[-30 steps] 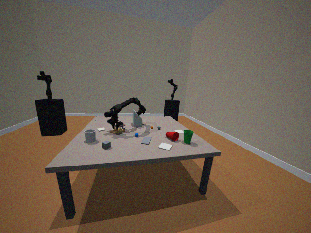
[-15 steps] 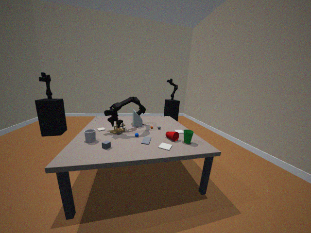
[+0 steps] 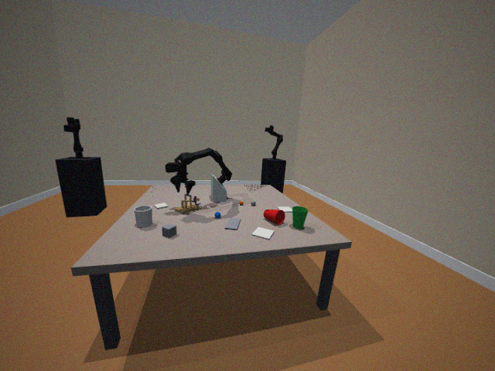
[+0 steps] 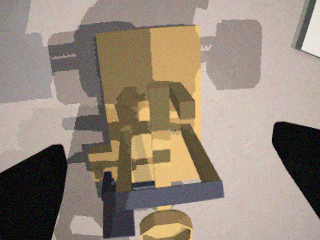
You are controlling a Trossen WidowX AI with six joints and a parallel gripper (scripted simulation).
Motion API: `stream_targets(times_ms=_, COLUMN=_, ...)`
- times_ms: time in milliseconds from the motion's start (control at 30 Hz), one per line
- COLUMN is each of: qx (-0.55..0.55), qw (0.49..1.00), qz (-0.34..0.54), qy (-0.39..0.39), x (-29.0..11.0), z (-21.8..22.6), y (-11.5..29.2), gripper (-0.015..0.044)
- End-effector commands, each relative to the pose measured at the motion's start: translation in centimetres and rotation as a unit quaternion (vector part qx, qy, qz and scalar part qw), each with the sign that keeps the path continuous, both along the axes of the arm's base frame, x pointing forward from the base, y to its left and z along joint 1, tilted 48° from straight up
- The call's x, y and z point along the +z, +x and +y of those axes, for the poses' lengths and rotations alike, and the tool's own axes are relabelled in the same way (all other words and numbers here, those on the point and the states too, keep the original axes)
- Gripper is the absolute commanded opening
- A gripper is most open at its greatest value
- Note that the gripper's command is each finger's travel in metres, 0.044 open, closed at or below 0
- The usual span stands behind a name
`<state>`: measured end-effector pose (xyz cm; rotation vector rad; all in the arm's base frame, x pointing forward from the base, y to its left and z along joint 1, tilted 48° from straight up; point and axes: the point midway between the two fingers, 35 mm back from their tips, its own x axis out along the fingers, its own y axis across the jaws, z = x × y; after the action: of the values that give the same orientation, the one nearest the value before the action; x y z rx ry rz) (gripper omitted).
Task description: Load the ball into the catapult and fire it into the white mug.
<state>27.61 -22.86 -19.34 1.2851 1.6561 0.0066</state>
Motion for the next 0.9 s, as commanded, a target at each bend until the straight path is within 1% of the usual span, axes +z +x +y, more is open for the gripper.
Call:
stream_targets(times_ms=0, qx=0.0, qw=1.0, qz=-0.001, qy=0.0, x=-1.3, z=1.4, y=0.2, gripper=0.044)
stream_targets(times_ms=100, qx=0.0, qw=1.0, qz=-0.002, qy=0.0, x=-2.9, z=3.2, y=0.3, gripper=0.044)
stream_targets(times_ms=867, qx=0.0, qw=1.0, qz=-0.002, qy=0.001, x=-4.9, z=5.3, y=0.6, gripper=0.044)
